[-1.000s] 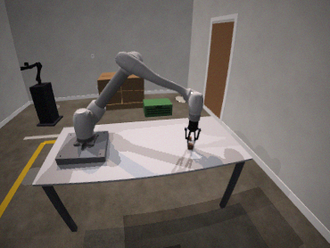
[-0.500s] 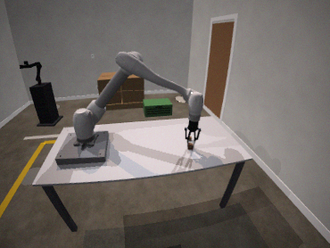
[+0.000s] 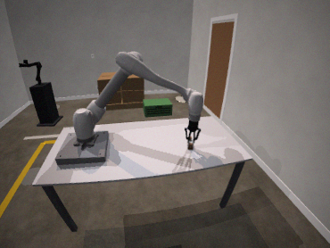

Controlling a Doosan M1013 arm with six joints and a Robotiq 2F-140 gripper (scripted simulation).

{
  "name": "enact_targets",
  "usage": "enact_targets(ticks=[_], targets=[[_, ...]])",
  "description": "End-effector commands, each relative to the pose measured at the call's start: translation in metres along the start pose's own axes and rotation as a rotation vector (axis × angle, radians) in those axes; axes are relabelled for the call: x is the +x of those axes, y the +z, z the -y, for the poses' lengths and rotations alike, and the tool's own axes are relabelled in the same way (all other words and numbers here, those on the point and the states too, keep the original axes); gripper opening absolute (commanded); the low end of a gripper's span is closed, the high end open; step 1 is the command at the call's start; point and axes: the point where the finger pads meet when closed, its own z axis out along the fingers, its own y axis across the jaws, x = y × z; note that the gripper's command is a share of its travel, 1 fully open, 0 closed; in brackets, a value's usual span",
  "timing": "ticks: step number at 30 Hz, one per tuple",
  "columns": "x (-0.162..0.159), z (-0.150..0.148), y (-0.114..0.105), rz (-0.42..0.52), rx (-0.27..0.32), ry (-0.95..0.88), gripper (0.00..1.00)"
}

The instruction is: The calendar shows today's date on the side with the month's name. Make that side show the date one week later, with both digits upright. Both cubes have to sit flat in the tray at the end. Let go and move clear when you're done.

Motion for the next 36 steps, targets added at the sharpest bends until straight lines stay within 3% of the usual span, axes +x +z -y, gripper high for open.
enact_targets(ticks=[1, 36], targets=[[0.0000, 0.0000, -0.0001, 0.000, 0.000, 0.000, 0.24], [0.0000, 0.0000, -0.0035, 0.000, 0.000, 0.000, 0.24]])
